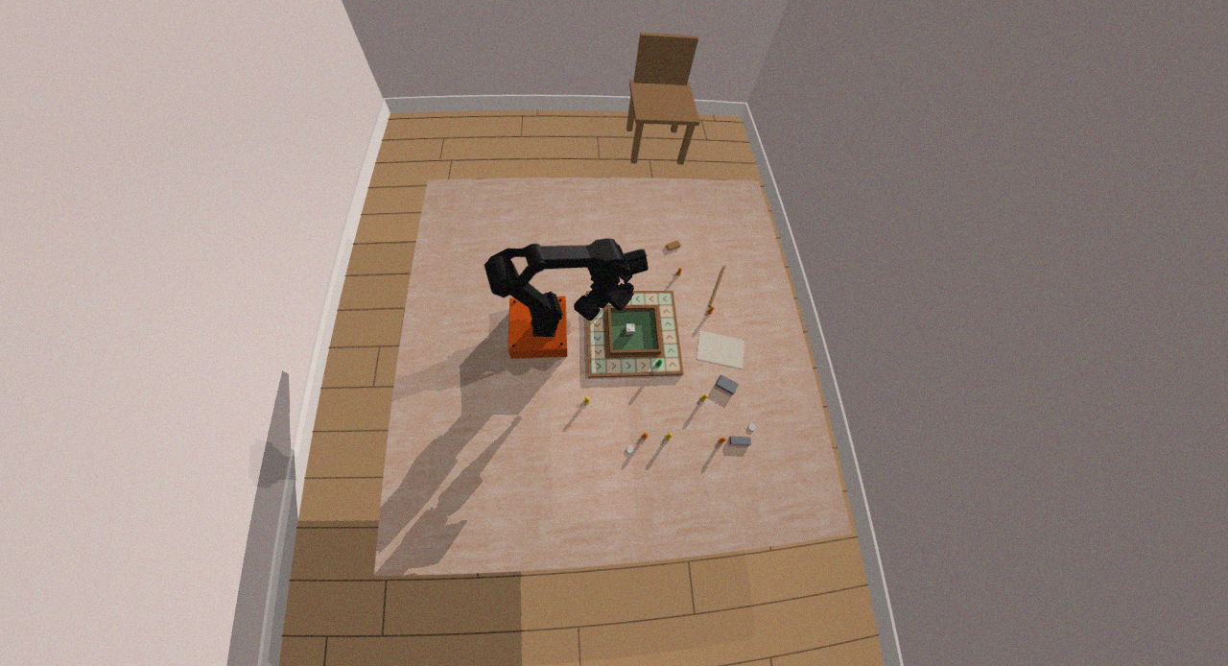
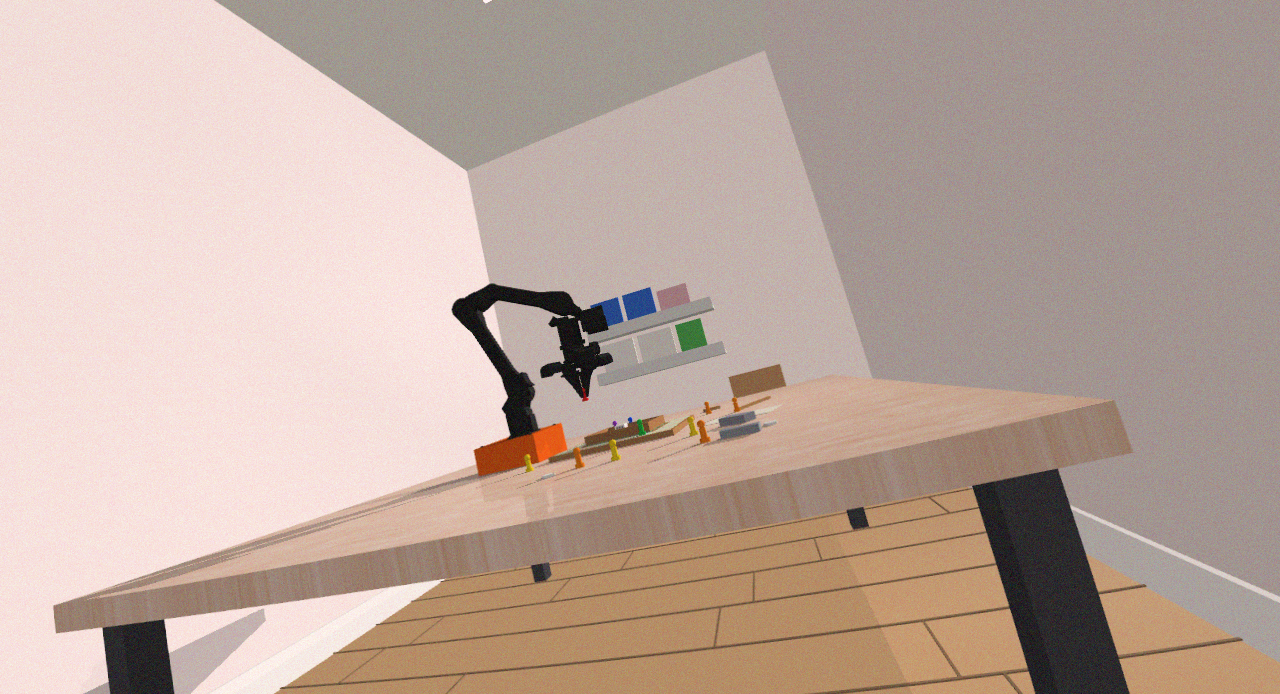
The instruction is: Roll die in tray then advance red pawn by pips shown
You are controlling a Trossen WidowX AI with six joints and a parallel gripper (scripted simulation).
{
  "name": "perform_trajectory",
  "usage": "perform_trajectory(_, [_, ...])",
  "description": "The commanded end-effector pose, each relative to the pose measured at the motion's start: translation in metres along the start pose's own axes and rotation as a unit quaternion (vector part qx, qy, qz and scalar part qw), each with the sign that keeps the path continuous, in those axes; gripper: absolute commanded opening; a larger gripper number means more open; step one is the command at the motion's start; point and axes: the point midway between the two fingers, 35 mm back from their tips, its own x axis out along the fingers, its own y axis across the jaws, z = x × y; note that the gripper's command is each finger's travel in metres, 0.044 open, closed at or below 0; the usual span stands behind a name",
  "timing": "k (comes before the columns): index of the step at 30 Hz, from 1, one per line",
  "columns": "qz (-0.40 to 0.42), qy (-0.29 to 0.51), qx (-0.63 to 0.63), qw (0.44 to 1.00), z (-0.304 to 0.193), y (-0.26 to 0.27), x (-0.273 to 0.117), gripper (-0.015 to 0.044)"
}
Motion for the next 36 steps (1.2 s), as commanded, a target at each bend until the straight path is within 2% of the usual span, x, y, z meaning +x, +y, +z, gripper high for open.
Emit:
perform_trajectory(1, [-0.003, 0.0, -0.003, 1.0, 0.006, -0.008, 0.01, 0.0])
perform_trajectory(19, [-0.006, -0.001, -0.003, 1.0, 0.033, -0.053, 0.054, 0.0])
perform_trajectory(31, [-0.006, -0.001, -0.003, 1.0, 0.033, -0.054, 0.089, 0.0])
perform_trajectory(36, [-0.006, -0.001, -0.003, 1.0, 0.033, -0.054, 0.09, 0.0])
